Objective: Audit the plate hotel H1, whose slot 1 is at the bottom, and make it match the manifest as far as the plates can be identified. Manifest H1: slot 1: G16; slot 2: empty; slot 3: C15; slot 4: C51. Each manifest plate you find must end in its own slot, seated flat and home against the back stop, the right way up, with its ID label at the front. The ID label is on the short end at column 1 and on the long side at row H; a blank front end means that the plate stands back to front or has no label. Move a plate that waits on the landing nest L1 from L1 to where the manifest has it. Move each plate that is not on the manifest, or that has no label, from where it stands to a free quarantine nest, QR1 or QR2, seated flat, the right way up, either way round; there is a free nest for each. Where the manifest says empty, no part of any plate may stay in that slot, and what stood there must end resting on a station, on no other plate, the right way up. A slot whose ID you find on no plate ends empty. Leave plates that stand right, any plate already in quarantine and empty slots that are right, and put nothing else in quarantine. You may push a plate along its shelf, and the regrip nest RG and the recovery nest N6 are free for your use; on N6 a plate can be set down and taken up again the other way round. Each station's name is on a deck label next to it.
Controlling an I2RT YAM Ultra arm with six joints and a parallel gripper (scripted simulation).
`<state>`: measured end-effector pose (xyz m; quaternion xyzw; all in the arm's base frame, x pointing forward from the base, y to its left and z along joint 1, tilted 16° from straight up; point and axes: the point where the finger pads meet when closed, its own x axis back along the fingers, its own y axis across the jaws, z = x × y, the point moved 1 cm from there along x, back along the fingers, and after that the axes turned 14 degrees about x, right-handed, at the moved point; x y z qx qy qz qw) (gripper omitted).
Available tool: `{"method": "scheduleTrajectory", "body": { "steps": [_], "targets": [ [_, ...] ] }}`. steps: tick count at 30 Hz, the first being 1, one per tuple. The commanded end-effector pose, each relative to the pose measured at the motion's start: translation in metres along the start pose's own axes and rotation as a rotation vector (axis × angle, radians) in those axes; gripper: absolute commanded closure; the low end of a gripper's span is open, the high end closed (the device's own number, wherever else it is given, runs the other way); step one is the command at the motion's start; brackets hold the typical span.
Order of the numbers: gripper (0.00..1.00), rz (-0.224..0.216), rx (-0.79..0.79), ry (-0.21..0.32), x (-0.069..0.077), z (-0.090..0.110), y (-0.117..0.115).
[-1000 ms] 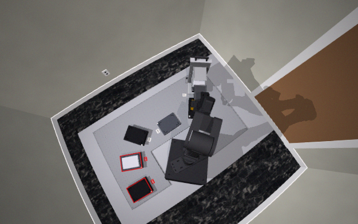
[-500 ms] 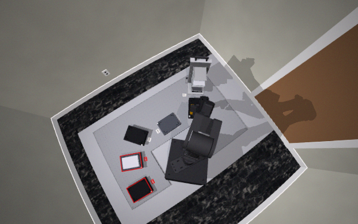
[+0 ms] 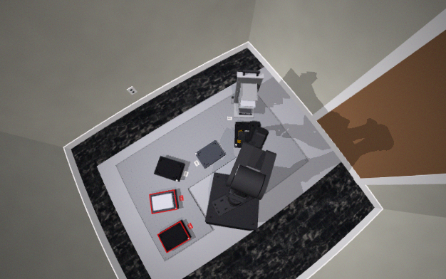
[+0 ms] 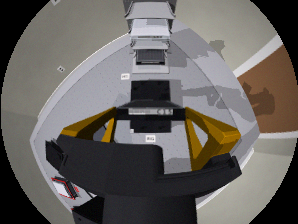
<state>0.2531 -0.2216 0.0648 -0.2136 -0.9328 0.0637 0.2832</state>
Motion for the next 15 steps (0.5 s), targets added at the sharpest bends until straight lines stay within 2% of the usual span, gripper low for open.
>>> {"method": "scheduleTrajectory", "body": {
  "steps": [1,15],
  "targets": [
    [0.14,0.006,0.01,-0.033,-0.0003,-0.0078,-0.0023],
    [0.14,0.006,0.01,-0.033,-0.0045,-0.0035,-0.0013]
  ]
}}
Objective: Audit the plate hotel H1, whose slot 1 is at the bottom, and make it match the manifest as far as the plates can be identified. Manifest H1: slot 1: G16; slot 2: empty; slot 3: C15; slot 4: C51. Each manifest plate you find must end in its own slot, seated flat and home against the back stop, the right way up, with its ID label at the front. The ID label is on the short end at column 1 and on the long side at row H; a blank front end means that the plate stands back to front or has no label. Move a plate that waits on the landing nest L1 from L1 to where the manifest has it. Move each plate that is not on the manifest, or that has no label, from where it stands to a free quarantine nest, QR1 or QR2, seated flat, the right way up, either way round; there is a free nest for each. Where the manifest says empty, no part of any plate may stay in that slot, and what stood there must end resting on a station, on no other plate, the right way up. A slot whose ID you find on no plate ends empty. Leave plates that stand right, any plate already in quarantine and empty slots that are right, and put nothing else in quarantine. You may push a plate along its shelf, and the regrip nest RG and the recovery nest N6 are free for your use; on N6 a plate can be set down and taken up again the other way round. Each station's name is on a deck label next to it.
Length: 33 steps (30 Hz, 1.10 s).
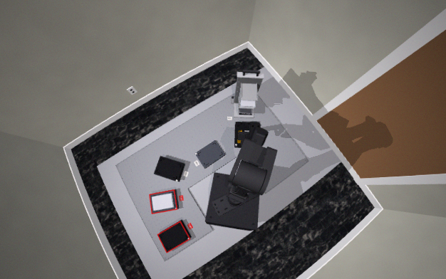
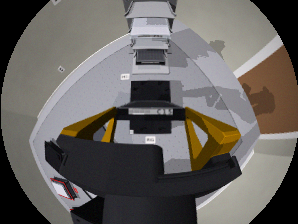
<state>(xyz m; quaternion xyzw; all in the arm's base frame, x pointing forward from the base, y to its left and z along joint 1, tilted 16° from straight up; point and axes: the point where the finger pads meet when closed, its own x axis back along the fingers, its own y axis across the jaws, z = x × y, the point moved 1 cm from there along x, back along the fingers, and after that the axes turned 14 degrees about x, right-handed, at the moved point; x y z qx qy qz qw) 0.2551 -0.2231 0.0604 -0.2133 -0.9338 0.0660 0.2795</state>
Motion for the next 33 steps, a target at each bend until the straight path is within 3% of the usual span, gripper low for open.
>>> {"method": "scheduleTrajectory", "body": {
  "steps": [1,33],
  "targets": [
    [0.14,0.005,0.008,-0.024,-0.0005,-0.0057,-0.0017],
    [0.14,0.005,0.007,-0.024,-0.0102,0.0043,0.0008]
  ]
}}
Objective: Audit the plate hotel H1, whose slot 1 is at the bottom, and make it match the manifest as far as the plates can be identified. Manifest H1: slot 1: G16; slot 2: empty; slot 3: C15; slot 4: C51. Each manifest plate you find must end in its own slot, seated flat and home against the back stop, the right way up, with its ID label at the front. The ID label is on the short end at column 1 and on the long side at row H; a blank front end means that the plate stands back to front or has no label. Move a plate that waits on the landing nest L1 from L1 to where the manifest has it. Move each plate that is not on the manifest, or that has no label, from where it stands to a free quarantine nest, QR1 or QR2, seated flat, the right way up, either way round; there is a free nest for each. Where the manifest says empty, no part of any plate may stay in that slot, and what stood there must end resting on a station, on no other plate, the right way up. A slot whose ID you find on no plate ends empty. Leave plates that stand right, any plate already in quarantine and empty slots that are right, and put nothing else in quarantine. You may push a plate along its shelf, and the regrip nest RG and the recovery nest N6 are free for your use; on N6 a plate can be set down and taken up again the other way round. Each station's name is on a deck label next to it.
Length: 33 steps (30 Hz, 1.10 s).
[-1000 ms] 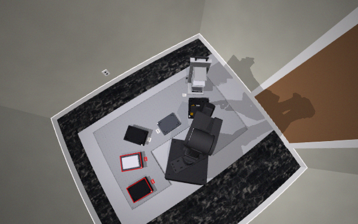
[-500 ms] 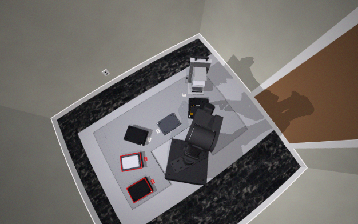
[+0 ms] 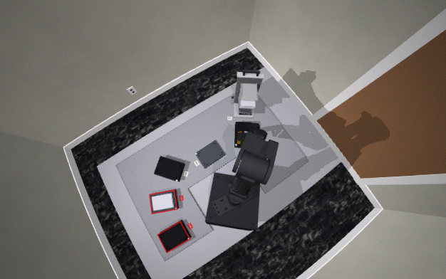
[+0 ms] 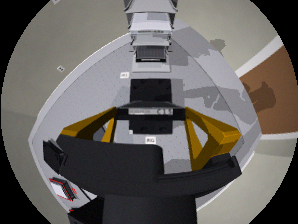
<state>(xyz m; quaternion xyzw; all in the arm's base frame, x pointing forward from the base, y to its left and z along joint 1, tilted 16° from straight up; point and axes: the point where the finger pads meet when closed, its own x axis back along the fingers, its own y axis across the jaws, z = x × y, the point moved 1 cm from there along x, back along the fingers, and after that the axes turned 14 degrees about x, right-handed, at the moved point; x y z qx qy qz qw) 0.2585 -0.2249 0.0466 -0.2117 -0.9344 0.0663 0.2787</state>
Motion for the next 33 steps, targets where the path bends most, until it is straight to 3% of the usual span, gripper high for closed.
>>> {"method": "scheduleTrajectory", "body": {
  "steps": [1,33],
  "targets": [
    [0.14,0.008,0.006,-0.022,-0.0004,-0.005,-0.0021],
    [0.14,0.008,0.006,-0.022,-0.0101,0.005,0.0004]
  ]
}}
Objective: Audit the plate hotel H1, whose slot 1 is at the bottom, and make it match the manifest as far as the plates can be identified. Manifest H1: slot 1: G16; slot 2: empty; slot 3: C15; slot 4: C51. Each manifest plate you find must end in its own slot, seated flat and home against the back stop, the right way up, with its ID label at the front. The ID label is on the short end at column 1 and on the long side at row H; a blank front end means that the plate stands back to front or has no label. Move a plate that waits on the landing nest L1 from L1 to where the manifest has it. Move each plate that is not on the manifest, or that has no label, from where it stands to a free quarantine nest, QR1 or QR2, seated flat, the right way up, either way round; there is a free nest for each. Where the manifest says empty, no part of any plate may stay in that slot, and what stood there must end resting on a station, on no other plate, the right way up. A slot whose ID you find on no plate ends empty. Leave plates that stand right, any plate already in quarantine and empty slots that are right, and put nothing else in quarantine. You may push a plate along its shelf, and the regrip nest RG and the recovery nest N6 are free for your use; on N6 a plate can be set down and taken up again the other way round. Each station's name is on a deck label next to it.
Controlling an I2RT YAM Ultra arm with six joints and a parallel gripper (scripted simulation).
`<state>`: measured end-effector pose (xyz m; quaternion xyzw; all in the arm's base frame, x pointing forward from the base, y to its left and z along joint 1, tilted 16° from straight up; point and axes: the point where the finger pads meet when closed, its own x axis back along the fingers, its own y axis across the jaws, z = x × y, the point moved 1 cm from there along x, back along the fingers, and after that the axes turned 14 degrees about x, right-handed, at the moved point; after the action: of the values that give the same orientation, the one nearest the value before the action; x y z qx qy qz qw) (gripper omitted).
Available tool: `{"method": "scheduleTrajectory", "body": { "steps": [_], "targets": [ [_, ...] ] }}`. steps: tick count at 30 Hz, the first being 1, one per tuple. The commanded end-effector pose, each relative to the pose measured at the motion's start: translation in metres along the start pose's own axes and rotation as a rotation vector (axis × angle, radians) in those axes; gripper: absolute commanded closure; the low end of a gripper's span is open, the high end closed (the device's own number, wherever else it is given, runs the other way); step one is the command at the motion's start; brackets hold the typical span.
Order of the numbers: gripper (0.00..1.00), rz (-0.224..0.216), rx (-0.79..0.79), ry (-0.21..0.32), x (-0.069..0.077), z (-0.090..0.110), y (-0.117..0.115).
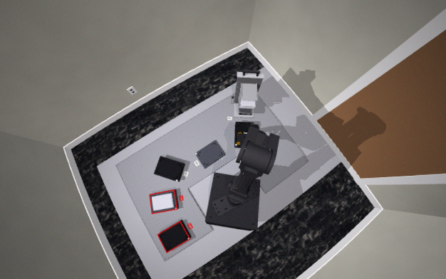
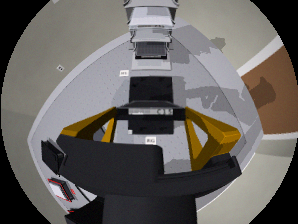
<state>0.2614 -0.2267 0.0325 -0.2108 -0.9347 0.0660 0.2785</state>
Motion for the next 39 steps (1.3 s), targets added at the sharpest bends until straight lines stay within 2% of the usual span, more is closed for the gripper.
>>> {"method": "scheduleTrajectory", "body": {
  "steps": [1,39],
  "targets": [
    [0.14,0.01,0.006,-0.021,0.0,-0.005,-0.002],
    [0.14,0.01,0.006,-0.021,-0.012,0.007,0.001]
  ]
}}
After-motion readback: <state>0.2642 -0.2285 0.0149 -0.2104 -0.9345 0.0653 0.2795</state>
